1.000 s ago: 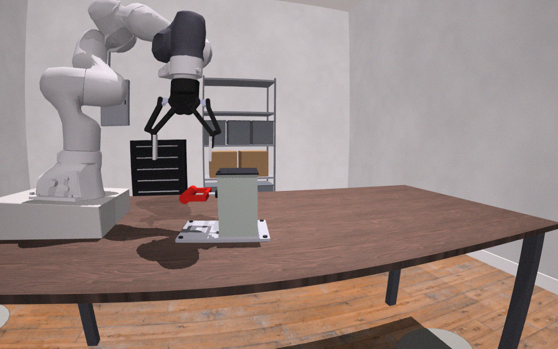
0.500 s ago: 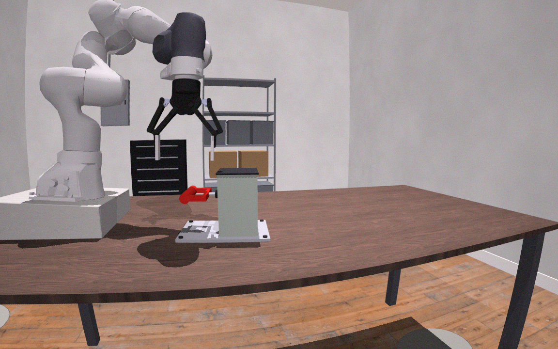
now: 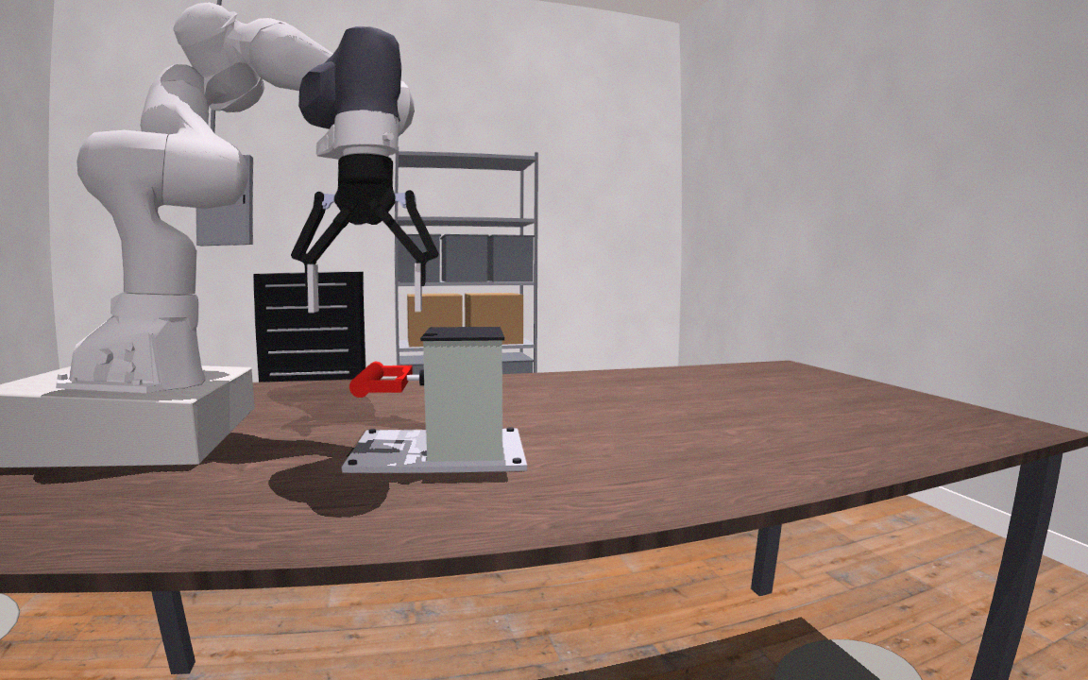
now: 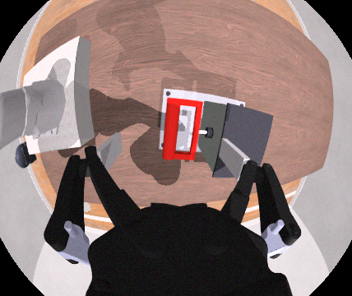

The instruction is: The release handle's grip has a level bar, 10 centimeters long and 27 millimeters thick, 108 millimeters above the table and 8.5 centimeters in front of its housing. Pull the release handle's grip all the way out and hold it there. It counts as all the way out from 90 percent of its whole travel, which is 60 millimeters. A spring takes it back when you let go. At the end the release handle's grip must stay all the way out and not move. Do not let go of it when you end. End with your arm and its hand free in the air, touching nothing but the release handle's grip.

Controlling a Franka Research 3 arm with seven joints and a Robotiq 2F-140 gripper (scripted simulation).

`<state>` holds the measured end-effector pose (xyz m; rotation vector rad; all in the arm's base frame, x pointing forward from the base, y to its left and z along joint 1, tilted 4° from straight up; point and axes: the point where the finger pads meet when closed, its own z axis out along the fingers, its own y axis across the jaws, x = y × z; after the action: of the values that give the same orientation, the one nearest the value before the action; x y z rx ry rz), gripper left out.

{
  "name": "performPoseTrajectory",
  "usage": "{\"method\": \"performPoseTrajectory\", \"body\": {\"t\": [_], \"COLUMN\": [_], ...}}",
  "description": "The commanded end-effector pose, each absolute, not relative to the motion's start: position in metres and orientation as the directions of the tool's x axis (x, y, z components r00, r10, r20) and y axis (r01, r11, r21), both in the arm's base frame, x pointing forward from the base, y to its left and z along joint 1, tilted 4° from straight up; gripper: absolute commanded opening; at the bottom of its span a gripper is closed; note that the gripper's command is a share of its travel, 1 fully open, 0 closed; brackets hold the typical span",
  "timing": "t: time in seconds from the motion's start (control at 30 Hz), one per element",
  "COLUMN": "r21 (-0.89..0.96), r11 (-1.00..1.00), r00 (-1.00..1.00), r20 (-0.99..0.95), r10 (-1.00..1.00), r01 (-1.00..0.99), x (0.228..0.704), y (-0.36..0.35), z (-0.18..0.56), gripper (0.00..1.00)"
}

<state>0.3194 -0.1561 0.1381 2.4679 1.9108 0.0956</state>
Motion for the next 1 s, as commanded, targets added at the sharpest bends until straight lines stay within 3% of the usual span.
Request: {"method": "performPoseTrajectory", "body": {"t": [0.0,0.13,0.17,0.97], "r21": [0.056,0.056,0.056,0.056], "r11": [-0.273,-0.273,-0.273,-0.273], "r00": [0.272,0.272,0.272,0.272], "r20": [0.035,0.035,0.035,0.035], "r10": [0.962,0.962,0.962,0.962], "r01": [0.960,0.960,0.960,0.960], "x": [0.3199,0.3199,0.3199,0.3199], "y": [-0.1575,-0.1575,-0.1575,-0.1575], "z": [0.1382,0.1382,0.1382,0.1382], "gripper": [1.00,1.00,0.00,0.00]}}
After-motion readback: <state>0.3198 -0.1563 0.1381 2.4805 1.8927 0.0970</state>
